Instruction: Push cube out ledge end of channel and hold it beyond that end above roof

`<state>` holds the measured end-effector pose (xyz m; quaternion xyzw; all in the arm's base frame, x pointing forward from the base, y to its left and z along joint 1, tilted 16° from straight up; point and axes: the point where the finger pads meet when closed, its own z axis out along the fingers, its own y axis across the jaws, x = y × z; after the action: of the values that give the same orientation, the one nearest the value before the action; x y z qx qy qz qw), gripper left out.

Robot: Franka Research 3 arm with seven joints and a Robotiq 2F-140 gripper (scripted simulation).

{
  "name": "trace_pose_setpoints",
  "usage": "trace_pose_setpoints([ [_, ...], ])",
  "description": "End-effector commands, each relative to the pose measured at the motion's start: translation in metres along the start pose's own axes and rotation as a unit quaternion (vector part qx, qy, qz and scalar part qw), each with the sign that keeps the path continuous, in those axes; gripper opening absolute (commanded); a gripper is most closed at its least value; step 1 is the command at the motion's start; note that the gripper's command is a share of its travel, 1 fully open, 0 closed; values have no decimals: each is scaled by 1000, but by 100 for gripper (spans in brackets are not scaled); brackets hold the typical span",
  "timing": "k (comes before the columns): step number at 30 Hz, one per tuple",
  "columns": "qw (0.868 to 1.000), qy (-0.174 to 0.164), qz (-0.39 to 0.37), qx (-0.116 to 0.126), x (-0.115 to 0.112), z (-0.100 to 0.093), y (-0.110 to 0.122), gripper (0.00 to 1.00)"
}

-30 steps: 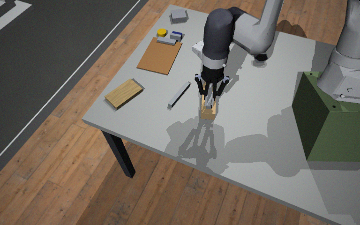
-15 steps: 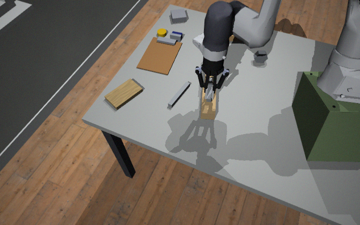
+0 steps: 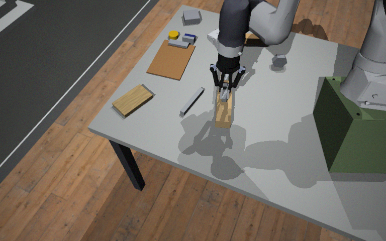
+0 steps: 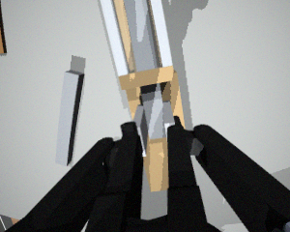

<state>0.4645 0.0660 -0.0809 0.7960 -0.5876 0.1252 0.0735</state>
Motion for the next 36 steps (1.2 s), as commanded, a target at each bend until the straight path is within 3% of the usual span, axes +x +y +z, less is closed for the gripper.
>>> trace_pose_setpoints([
  [1,1000,-2,-18,1,6,-1,-1,0],
  [10,1000,-2,-18,1,17,-1,-1,0],
  [36,1000,-2,-18,1,20,-1,-2,0],
])
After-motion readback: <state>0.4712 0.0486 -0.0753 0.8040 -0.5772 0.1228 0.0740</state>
